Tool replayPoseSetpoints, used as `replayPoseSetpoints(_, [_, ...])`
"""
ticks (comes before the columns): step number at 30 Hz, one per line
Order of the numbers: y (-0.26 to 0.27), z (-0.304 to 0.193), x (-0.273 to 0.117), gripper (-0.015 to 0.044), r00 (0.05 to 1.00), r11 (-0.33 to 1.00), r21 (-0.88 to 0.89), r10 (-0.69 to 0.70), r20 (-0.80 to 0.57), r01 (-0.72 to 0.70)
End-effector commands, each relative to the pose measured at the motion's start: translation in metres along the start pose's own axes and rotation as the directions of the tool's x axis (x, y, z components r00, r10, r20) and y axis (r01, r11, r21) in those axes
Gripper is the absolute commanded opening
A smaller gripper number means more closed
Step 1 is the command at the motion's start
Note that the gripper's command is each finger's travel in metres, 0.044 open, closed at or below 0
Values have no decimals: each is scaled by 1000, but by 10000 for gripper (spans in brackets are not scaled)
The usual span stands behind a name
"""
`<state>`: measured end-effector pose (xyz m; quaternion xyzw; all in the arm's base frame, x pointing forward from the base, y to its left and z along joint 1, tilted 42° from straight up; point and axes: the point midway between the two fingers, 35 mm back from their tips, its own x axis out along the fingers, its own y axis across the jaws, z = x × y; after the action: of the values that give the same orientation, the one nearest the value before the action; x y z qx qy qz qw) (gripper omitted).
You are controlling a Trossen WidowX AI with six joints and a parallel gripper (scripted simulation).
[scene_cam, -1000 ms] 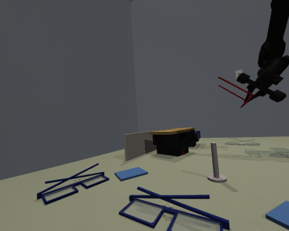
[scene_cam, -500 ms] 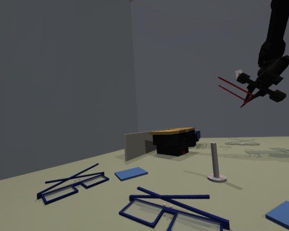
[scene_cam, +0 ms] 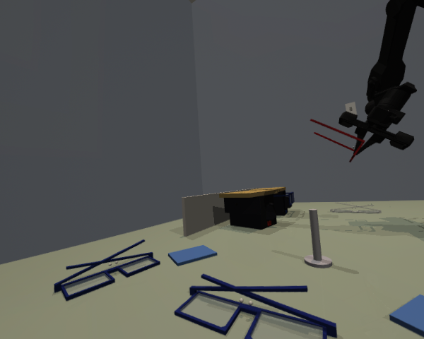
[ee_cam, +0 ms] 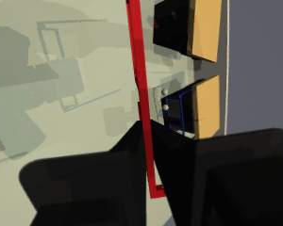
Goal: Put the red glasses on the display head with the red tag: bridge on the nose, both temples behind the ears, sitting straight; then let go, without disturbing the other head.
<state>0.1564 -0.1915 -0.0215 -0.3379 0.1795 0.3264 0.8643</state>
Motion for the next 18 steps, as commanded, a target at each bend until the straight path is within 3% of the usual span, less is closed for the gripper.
replayPoseSetpoints(1, [-7, 9, 9, 0, 998, 998, 19, 61, 8, -61])
replayPoseSetpoints(18, [-22, 54, 53, 0, 952, 945, 114, 306, 24, -307])
